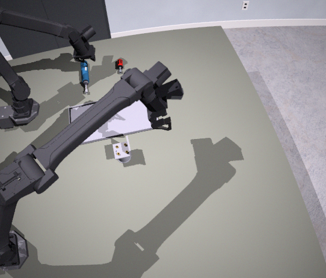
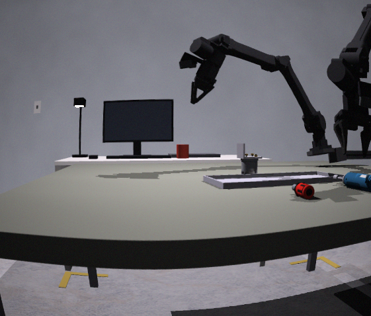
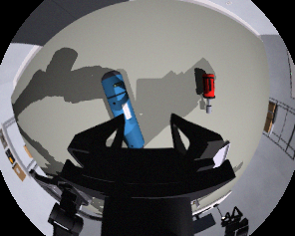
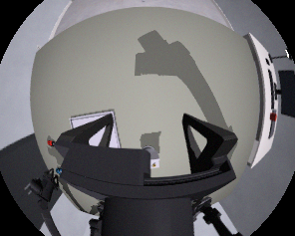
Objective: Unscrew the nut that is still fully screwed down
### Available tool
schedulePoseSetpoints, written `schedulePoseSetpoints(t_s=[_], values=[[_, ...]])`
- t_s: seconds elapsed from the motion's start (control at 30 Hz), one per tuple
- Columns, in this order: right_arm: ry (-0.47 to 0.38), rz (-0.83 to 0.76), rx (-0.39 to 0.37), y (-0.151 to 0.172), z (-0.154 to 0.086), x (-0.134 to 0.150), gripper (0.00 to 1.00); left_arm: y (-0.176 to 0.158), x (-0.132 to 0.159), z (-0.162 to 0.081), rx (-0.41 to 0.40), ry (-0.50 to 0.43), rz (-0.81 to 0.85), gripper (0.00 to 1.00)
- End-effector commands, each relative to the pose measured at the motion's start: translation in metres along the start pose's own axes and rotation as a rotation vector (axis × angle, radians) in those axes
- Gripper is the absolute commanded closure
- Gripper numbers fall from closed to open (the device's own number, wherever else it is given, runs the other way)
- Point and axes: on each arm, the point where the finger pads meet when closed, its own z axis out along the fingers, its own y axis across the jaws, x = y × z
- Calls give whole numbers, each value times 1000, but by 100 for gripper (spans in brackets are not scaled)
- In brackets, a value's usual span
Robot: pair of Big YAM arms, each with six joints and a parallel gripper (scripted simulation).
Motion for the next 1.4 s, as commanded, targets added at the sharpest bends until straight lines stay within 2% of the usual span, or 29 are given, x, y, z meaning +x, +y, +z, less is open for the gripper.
schedulePoseSetpoints(t_s=[0.0,0.03,0.37,0.43,0.47,1.1,1.13,1.37], values=[[-35,19,-22,1,-18,-16,0,-16,-22,-15,28,-14,-63,35],[-35,19,-22,1,-18,-16,0,-9,-18,-7,-1,19,-83,35],[-35,19,-22,1,-18,-16,0,29,-1,2,-125,226,-286,35],[-35,19,-22,1,-18,-16,0,29,-3,-1,-119,220,-287,35],[-35,19,-22,1,-18,-16,0,23,-5,-10,-96,204,-279,35],[-35,19,-22,1,-18,-16,0,19,-1,-10,-94,203,-275,35],[-35,19,-22,1,-18,-16,7,19,-2,-10,-94,203,-272,35],[-35,19,-22,1,-18,-16,7,19,-2,-10,-94,203,-272,35]])
